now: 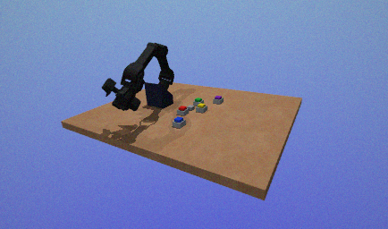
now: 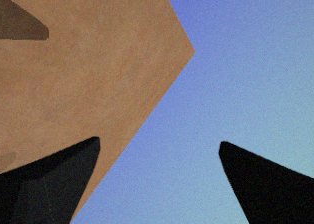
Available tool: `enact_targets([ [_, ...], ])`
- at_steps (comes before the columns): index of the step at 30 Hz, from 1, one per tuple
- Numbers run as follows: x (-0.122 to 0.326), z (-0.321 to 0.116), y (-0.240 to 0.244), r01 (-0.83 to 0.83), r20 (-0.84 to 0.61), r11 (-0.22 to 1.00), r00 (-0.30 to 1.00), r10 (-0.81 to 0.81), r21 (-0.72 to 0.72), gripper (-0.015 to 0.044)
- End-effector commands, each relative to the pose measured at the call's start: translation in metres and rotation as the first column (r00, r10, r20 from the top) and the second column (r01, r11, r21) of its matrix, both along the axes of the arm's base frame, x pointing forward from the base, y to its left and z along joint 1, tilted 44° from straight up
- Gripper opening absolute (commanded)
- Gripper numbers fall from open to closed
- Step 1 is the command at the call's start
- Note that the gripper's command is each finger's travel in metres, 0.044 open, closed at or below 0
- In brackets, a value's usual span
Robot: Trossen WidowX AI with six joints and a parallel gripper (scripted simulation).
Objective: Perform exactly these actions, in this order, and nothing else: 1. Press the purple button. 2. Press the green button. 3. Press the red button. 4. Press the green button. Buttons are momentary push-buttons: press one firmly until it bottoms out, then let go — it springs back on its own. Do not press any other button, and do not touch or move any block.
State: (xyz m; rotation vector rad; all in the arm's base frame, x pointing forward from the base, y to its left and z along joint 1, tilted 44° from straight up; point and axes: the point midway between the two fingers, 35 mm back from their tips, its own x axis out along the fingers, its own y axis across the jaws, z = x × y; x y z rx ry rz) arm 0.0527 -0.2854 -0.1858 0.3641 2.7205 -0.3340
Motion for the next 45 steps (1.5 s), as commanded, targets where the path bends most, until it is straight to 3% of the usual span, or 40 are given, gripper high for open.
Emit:
enact_targets([
  [1, 0.002, 0.002, 0.0, -0.004, 0.004, 1.0, 1.0, 0.004, -0.002, 0.04],
  [11, 0.137, 0.085, 0.042, -0.014, 0.339, 0.999, 0.94, 0.029, -0.049, 0.04],
  [23, 0.256, 0.201, 0.189, -0.065, 0.742, 0.988, 0.668, -0.058, 0.136, 0.04],
  [30, 0.272, 0.279, 0.294, -0.204, 0.857, 0.927, 0.481, -0.185, 0.315, 0.04],
  [36, 0.25, 0.349, 0.38, -0.372, 0.868, 0.802, 0.362, -0.34, 0.468, 0.04],
  [43, 0.243, 0.361, 0.393, -0.401, 0.862, 0.773, 0.349, -0.367, 0.491, 0.04],
  [45, 0.243, 0.353, 0.4, -0.401, 0.862, 0.773, 0.35, -0.366, 0.491, 0.0348],
])
